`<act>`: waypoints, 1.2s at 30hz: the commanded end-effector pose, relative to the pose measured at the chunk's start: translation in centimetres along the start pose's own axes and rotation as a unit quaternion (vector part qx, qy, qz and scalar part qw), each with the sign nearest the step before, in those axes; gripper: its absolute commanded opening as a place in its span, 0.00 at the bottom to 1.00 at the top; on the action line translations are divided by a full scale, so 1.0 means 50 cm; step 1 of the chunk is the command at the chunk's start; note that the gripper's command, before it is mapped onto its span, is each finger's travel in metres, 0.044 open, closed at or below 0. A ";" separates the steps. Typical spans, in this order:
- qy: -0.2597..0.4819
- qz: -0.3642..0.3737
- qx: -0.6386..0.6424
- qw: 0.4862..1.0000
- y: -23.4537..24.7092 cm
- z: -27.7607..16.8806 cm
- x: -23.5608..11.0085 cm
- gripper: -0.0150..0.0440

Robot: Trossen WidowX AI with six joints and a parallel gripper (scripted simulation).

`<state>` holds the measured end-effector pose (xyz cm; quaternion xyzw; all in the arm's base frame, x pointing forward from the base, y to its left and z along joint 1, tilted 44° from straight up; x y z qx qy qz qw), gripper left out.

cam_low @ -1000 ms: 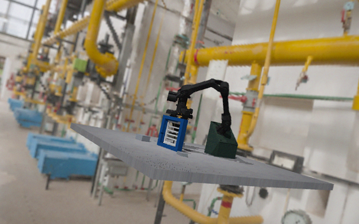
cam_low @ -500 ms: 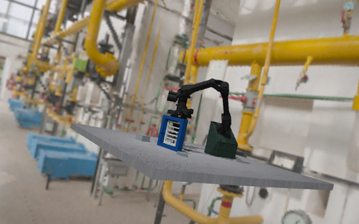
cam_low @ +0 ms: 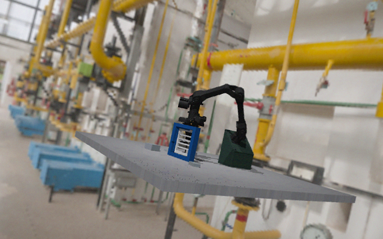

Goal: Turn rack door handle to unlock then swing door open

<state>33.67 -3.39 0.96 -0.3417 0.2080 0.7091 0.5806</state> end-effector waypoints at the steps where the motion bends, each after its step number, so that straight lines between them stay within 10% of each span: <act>1: -0.001 0.000 -0.002 1.000 0.000 0.000 0.000 0.49; 36: -0.001 0.000 0.126 0.992 0.018 0.009 0.000 0.27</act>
Point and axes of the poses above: the point midway between the two fingers, 35 mm back from their tips, its own x axis out along the fingers, its own y axis across the jaws, z = x × y, the point moved 6 cm from there along -x, back along the fingers, and after that the axes turned 9 degrees about x, right-handed, at the moved point
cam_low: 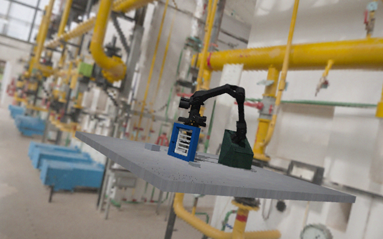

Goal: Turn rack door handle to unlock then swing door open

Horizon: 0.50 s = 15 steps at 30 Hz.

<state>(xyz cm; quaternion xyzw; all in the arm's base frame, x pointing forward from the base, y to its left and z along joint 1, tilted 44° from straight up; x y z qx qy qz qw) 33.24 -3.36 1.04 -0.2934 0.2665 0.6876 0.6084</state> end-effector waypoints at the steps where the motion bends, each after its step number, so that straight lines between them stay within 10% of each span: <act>1: -0.002 0.002 0.053 0.999 0.013 0.004 0.000 0.27; 15: -0.002 0.003 0.205 0.979 0.056 0.021 0.000 0.27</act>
Point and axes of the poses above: the point midway between the two fingers, 35 mm back from their tips, its own x axis out along the fingers, its own y axis across the jaws, z = x × y, the point moved 6 cm from there along -x, back along the fingers, and after that the axes turned 9 degrees about x, right-handed, at the moved point
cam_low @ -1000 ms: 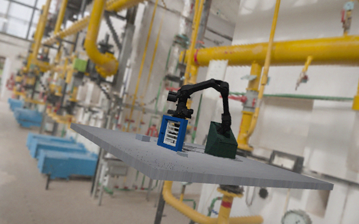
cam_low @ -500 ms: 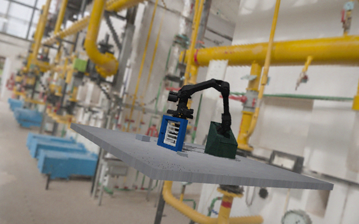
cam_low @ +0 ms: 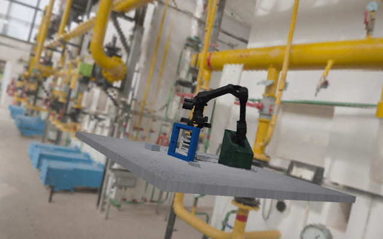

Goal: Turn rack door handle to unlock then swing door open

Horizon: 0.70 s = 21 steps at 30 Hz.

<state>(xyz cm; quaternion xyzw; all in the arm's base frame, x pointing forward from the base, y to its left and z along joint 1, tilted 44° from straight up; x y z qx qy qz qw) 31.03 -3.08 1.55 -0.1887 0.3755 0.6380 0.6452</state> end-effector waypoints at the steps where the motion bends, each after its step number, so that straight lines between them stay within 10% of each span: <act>1: -0.001 -0.001 0.053 0.999 0.019 0.003 0.000 0.27; 21: -0.001 0.000 0.238 0.971 0.110 0.034 0.001 0.27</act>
Point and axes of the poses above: the point midway between the two fingers, 35 mm back from their tips, its own x axis out along the fingers, its own y axis across the jaws, z = x × y, the point moved 6 cm from there along -x, back along the fingers, and after that the axes turned 9 degrees about x, right-handed, at the moved point
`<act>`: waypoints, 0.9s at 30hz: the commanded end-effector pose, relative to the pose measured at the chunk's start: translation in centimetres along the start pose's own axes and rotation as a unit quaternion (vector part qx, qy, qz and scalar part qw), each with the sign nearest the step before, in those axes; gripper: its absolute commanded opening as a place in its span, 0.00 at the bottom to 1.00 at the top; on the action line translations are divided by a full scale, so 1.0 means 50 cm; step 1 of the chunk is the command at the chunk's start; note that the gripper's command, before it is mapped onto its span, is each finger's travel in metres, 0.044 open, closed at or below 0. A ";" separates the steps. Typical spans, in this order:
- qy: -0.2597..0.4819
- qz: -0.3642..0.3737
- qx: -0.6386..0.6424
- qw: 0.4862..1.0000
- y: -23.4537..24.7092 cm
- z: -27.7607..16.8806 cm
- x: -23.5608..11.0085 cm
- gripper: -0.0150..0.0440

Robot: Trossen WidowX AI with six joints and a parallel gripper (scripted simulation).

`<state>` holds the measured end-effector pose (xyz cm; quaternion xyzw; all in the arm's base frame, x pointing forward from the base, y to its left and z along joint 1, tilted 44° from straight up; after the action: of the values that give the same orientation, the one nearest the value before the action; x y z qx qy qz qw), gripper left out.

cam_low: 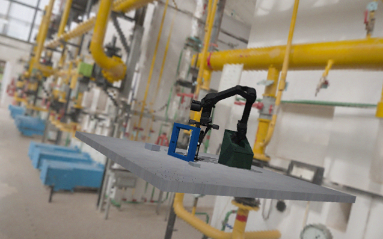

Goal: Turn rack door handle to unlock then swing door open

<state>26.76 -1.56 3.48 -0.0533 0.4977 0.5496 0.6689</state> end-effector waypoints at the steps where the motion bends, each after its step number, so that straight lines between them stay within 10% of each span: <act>1: -0.002 -0.001 0.045 0.999 0.022 0.002 0.000 0.27; 27: -0.002 0.001 0.256 0.967 0.131 0.042 0.000 0.27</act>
<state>23.13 1.80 7.11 0.0999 0.6096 0.4227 0.6631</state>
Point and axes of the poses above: the point midway between the two fingers, 35 mm back from their tips, its own x axis out along the fingers, its own y axis across the jaws, z = x × y, the point moved 6 cm from there along -x, back along the fingers, and after that the axes turned 9 degrees about x, right-handed, at the moved point
